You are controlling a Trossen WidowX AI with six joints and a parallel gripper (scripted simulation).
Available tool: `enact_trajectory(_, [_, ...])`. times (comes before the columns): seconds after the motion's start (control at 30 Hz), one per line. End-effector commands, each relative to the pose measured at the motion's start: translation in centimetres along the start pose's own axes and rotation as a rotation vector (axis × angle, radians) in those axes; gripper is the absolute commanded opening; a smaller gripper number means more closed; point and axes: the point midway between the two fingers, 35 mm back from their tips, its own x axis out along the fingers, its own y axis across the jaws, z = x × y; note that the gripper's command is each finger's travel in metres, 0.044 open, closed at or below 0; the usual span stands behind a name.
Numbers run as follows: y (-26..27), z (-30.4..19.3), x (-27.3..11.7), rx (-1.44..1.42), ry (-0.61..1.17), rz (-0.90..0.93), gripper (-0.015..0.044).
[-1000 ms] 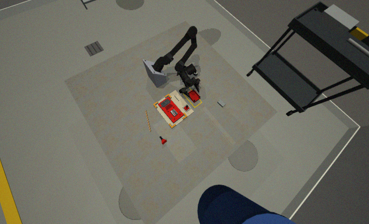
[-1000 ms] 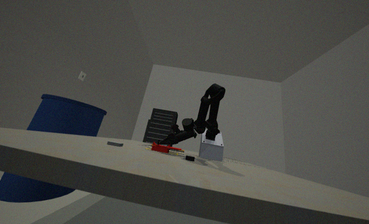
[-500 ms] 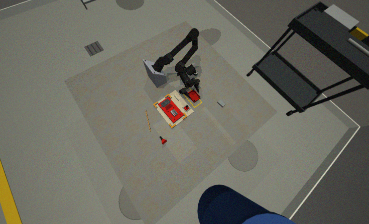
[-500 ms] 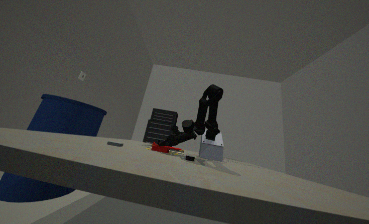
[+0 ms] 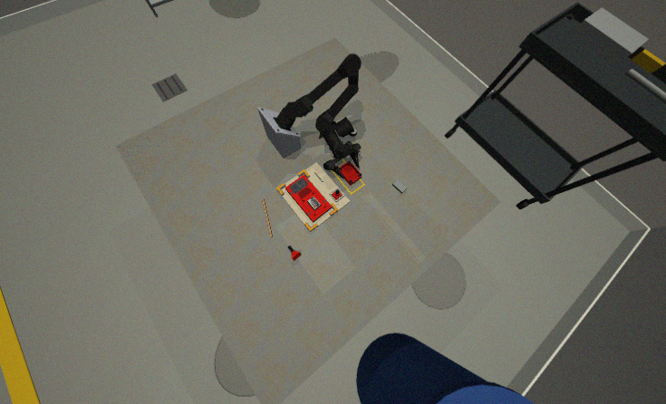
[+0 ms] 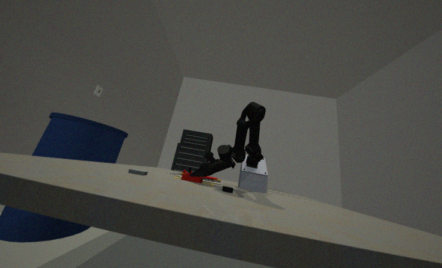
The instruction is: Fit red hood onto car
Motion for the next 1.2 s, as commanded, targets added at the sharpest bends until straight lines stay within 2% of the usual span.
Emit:
enact_trajectory(0.0, [0.03, -0.20, 0.10, 0.005, 0.000, 0.000, 0.0440])
enact_trajectory(0.67, [0.02, -1.07, 0.55, 0.005, 0.000, 0.000, 0.0440])
enact_trajectory(0.77, [-0.01, -0.90, 0.47, 0.000, 0.000, 0.000, 0.0361])
enact_trajectory(1.1, [-0.01, -0.90, 0.47, 0.000, 0.000, 0.000, 0.0295])
enact_trajectory(1.17, [0.01, -0.79, 0.44, 0.000, 0.000, 0.000, 0.0242])
